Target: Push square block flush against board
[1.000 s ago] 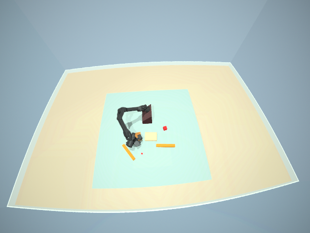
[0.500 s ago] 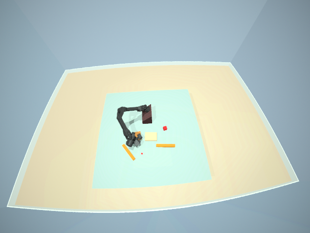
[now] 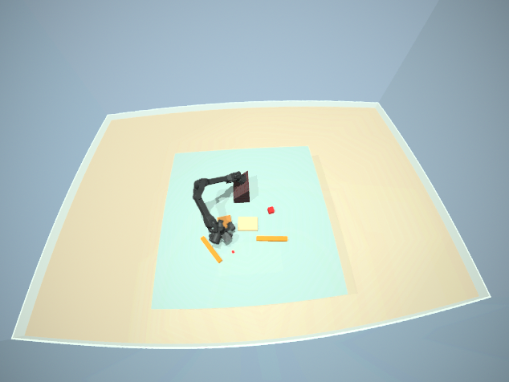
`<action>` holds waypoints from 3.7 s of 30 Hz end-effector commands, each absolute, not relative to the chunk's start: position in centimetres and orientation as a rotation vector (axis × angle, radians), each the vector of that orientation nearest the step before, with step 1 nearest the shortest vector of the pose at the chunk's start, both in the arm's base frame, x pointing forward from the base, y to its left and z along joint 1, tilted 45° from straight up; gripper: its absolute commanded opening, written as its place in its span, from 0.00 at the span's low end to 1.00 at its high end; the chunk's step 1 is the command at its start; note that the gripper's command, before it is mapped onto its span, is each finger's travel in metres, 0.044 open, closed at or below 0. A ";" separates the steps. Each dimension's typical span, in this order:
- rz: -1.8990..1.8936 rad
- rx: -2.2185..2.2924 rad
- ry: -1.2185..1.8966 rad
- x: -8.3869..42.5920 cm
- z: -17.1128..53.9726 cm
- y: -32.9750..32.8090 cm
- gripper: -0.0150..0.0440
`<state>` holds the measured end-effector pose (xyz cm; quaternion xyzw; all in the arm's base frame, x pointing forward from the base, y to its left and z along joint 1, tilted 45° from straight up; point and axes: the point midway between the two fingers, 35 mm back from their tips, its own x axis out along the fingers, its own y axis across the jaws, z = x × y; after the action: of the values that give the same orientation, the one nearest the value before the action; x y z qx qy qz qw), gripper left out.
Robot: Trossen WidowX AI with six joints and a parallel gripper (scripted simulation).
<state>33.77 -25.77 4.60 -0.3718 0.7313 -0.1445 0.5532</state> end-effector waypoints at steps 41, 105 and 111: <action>-0.683 -0.562 1.565 33.5 9.6 -22.6 0.25; -1.582 0.568 0.656 21.5 9.8 -28.7 0.25; -1.581 0.569 0.658 21.5 9.2 -28.2 0.25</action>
<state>21.60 -28.61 9.89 0.2477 0.2812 -0.6891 0.6203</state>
